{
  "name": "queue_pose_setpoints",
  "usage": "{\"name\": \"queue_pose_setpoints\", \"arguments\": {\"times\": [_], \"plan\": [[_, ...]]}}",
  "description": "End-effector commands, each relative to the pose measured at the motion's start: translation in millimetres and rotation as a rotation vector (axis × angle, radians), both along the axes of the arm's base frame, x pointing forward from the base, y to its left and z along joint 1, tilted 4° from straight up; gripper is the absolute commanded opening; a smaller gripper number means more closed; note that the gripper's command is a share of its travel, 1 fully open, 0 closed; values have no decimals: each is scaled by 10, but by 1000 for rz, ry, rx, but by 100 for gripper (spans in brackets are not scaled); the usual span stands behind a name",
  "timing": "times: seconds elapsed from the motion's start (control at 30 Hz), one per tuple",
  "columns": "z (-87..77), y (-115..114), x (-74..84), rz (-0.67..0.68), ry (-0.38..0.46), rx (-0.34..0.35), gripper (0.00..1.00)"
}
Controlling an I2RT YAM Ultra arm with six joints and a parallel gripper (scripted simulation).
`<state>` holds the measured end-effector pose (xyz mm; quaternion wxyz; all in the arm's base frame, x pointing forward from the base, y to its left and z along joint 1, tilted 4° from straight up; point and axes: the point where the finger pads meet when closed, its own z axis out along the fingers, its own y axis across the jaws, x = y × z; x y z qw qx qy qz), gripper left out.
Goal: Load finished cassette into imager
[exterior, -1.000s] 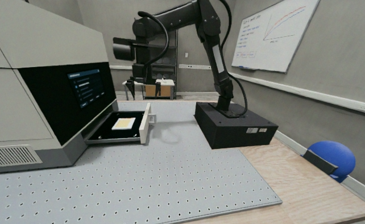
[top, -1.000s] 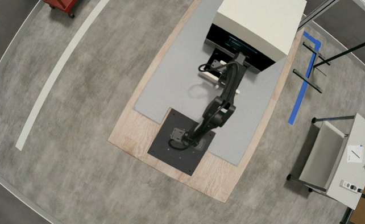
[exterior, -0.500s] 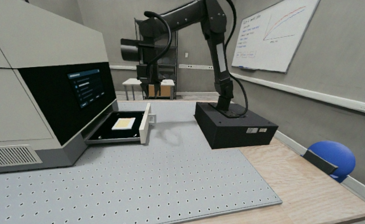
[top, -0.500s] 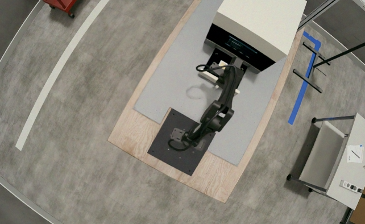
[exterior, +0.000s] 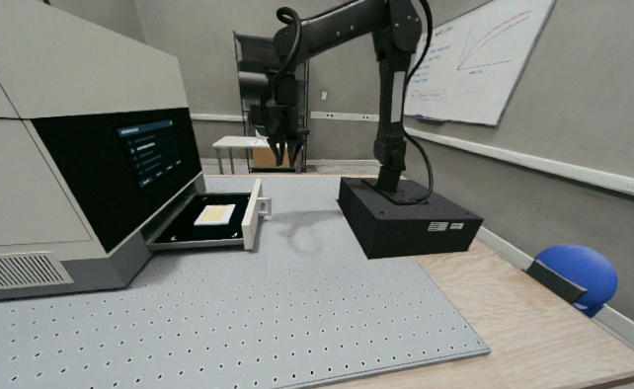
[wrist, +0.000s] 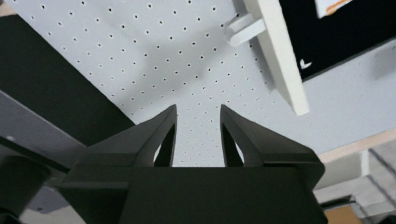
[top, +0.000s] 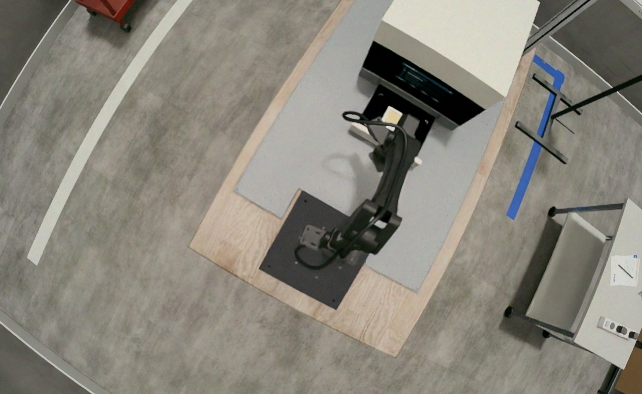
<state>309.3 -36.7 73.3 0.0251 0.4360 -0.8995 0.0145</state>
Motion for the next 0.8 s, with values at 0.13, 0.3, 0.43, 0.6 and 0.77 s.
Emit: {"name": "queue_pose_setpoints", "arguments": {"times": [0.13,0.3,0.43,0.6,0.77], "plan": [[170,97,-330,-310,-17,-18,35],[192,93,-215,-410,-29,-17,35],[177,101,-216,-543,-24,-16,35],[177,99,-217,-715,-22,-15,35],[182,84,-217,-820,-24,-17,35]]}}
